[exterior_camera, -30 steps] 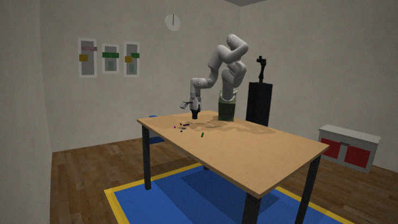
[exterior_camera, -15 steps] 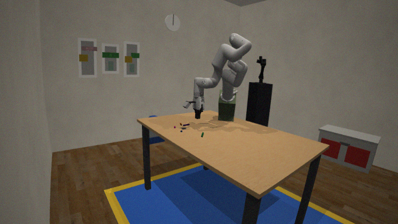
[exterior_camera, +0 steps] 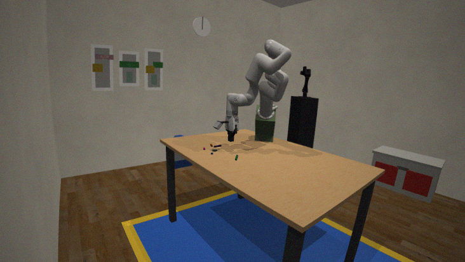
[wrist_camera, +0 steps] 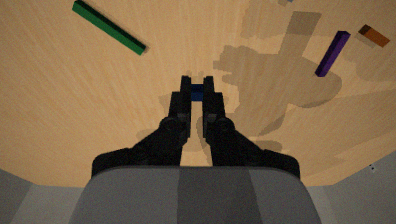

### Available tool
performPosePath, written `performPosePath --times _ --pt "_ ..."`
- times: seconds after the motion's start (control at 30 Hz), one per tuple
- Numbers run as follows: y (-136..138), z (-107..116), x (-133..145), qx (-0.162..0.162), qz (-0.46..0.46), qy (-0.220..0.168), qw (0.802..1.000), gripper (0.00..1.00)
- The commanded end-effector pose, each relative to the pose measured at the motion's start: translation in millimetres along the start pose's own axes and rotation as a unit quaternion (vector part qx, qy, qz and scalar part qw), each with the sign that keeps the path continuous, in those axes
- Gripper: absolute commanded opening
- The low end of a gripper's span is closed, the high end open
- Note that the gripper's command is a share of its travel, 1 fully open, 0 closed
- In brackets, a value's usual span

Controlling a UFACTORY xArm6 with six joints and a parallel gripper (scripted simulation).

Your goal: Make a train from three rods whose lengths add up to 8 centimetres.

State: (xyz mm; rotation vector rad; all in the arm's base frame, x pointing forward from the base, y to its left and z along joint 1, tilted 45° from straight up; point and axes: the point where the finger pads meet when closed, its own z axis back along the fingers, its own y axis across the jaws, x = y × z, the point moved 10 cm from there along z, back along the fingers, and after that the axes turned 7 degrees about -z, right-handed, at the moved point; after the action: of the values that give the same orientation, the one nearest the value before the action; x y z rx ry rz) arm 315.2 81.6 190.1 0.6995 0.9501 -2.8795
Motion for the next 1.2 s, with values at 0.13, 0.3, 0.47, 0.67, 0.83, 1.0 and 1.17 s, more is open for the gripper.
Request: performPosePath --times 0.13,0.3,0.47,0.67,0.83,1.0,1.17 --pt "-0.2 -30.2 -0.7 0.000 0.000 0.002 1.000 0.04" --pt "-0.4 -51.6 -0.8 0.000 0.000 0.002 1.000 0.04" --pt "-0.5 -61.5 -0.8 0.000 0.000 0.002 1.000 0.04" --pt "-0.5 -69.9 -0.9 0.000 0.000 0.002 1.000 0.04" --pt "-0.5 -70.1 -0.8 0.000 0.000 0.002 1.000 0.04" --pt "-0.5 -70.1 -0.8 0.000 0.000 0.002 1.000 0.04" --pt "-0.5 -70.1 -0.8 0.000 0.000 0.002 1.000 0.04"
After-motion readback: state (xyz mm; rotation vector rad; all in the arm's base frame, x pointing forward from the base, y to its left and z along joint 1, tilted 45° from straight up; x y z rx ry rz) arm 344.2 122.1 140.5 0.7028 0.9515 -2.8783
